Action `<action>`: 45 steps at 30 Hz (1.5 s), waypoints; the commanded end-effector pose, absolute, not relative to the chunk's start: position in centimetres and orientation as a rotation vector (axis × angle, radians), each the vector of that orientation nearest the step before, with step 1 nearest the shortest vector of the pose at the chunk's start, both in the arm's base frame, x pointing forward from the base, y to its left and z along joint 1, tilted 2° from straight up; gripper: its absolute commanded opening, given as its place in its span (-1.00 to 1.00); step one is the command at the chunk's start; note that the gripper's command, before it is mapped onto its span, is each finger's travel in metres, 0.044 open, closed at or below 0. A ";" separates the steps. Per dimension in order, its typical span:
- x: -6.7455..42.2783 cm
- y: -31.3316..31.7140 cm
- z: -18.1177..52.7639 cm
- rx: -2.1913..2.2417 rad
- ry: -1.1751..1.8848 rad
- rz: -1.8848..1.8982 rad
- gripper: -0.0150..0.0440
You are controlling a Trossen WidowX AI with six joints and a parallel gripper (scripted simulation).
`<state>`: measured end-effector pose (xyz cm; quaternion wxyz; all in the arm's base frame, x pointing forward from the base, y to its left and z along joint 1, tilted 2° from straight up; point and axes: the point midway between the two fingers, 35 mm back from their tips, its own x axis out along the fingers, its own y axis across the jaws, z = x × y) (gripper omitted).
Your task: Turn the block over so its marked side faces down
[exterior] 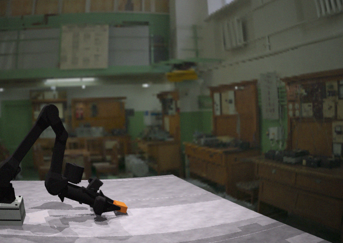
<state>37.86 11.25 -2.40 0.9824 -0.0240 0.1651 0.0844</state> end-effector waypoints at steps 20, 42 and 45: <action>37.8 11.2 -2.4 -0.055 0.329 0.167 0.84; 37.8 11.2 -2.4 -0.055 0.329 0.167 1.00; 37.8 11.2 -2.4 -0.055 0.329 0.167 1.00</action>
